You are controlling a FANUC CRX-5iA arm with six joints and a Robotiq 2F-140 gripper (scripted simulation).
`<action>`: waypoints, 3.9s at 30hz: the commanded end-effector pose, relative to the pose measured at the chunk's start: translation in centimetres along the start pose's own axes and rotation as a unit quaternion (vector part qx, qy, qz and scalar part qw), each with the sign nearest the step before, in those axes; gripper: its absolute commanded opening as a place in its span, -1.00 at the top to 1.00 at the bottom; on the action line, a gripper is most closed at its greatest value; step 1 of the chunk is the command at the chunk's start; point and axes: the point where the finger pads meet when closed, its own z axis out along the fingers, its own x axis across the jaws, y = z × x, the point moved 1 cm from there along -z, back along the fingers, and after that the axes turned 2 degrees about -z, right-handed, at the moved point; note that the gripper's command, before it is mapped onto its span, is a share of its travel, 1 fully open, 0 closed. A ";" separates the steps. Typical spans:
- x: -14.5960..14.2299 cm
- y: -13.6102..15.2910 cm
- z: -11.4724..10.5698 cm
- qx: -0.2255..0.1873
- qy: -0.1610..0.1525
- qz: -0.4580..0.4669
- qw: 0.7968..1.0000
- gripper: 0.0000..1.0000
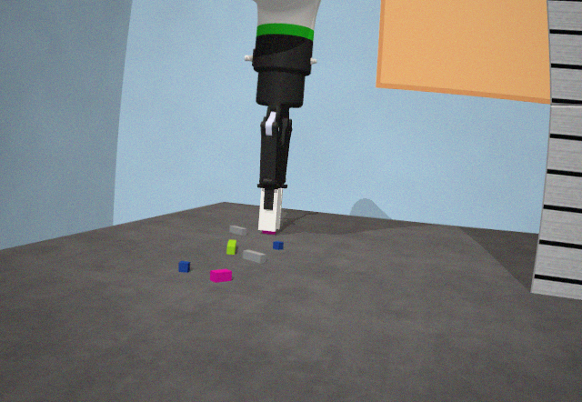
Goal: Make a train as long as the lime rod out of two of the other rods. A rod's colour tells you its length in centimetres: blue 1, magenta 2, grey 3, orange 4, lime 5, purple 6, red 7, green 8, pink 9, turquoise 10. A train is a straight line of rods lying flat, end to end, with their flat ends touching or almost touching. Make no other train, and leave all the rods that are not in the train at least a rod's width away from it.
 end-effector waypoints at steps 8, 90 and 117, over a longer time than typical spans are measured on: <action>0.0 0.0 0.6 0.000 0.000 0.000 1.000 0.71; 0.0 0.0 -2.2 0.000 0.000 0.000 1.000 0.94; 0.1 0.2 -9.4 0.000 0.000 -0.010 1.000 0.94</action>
